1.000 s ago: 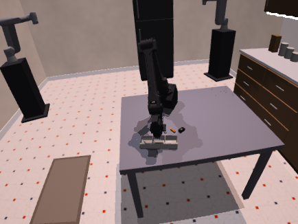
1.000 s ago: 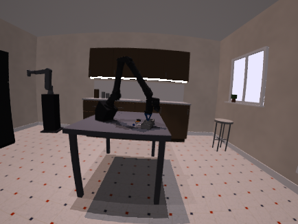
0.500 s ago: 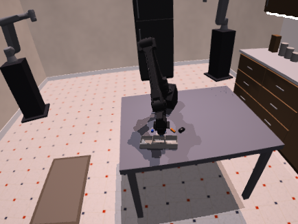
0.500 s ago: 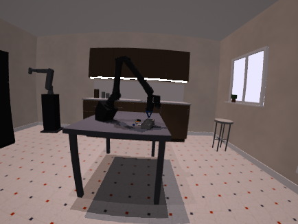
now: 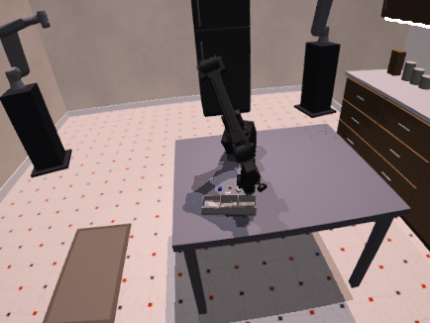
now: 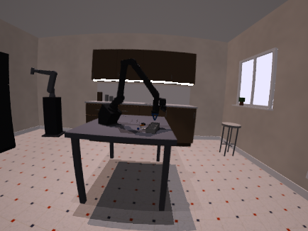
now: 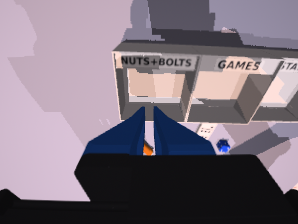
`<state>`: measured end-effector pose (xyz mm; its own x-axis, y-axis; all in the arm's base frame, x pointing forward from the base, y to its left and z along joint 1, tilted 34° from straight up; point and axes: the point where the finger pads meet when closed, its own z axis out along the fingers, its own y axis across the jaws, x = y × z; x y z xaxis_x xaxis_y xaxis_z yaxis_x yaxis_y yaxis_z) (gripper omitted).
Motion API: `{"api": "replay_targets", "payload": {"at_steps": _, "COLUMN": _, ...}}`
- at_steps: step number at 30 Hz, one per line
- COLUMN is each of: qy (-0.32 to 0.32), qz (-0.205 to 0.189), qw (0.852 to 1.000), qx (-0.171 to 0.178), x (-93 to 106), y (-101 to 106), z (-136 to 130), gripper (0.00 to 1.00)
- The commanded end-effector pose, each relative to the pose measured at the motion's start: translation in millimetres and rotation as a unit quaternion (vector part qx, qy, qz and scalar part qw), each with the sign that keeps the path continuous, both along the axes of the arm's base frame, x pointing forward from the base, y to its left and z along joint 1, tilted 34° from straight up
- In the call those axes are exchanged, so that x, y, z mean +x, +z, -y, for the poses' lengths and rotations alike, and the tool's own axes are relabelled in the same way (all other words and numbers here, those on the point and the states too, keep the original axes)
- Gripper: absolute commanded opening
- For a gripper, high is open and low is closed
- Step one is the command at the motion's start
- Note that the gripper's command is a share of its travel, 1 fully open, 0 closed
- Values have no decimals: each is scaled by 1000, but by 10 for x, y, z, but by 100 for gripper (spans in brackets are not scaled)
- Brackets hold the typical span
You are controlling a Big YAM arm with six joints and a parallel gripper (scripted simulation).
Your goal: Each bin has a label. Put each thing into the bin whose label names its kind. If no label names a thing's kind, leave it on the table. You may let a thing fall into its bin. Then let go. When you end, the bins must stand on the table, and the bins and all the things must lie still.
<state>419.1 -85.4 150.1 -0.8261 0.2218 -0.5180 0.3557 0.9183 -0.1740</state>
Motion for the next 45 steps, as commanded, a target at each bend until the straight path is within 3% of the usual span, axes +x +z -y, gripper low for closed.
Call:
{"api": "replay_targets", "payload": {"at_steps": 1, "qy": -26, "qz": 42, "qw": 999, "qx": 1, "x": 115, "y": 384, "z": 110, "gripper": 9}}
{"api": "replay_targets", "payload": {"at_steps": 4, "qy": -25, "qz": 40, "qw": 999, "qx": 3, "x": 119, "y": 369, "z": 111, "gripper": 9}}
{"api": "replay_targets", "payload": {"at_steps": 7, "qy": -20, "qz": 35, "qw": 999, "qx": 1, "x": 208, "y": 219, "z": 134, "gripper": 9}}
{"api": "replay_targets", "payload": {"at_steps": 11, "qy": -15, "qz": 14, "qw": 1000, "qx": 1, "x": 123, "y": -53, "z": 156, "gripper": 9}}
{"api": "replay_targets", "payload": {"at_steps": 14, "qy": -15, "qz": 12, "qw": 1000, "qx": 1, "x": 143, "y": -138, "z": 182, "gripper": 9}}
{"api": "replay_targets", "payload": {"at_steps": 17, "qy": -15, "qz": 14, "qw": 1000, "qx": 1, "x": 173, "y": -138, "z": 193, "gripper": 9}}
{"api": "replay_targets", "payload": {"at_steps": 18, "qy": -14, "qz": 41, "qw": 999, "qx": -3, "x": 248, "y": 81, "z": 197, "gripper": 9}}
{"api": "replay_targets", "payload": {"at_steps": 20, "qy": -15, "qz": 20, "qw": 1000, "qx": 0, "x": 252, "y": -151, "z": 226, "gripper": 9}}
{"api": "replay_targets", "payload": {"at_steps": 26, "qy": -15, "qz": 12, "qw": 1000, "qx": 1, "x": 260, "y": -359, "z": 273, "gripper": 9}}
{"api": "replay_targets", "payload": {"at_steps": 30, "qy": -15, "qz": 15, "qw": 1000, "qx": 0, "x": 329, "y": -399, "z": 310, "gripper": 9}}
{"api": "replay_targets", "payload": {"at_steps": 31, "qy": -12, "qz": 33, "qw": 999, "qx": -3, "x": 343, "y": -241, "z": 285, "gripper": 9}}
{"api": "replay_targets", "payload": {"at_steps": 35, "qy": -12, "qz": 41, "qw": 999, "qx": -2, "x": 395, "y": -178, "z": 259, "gripper": 9}}
{"api": "replay_targets", "payload": {"at_steps": 37, "qy": -14, "qz": 25, "qw": 1000, "qx": 1, "x": 358, "y": -291, "z": 254, "gripper": 9}}
{"api": "replay_targets", "payload": {"at_steps": 45, "qy": -14, "qz": 25, "qw": 1000, "qx": 1, "x": 357, "y": -296, "z": 253, "gripper": 9}}
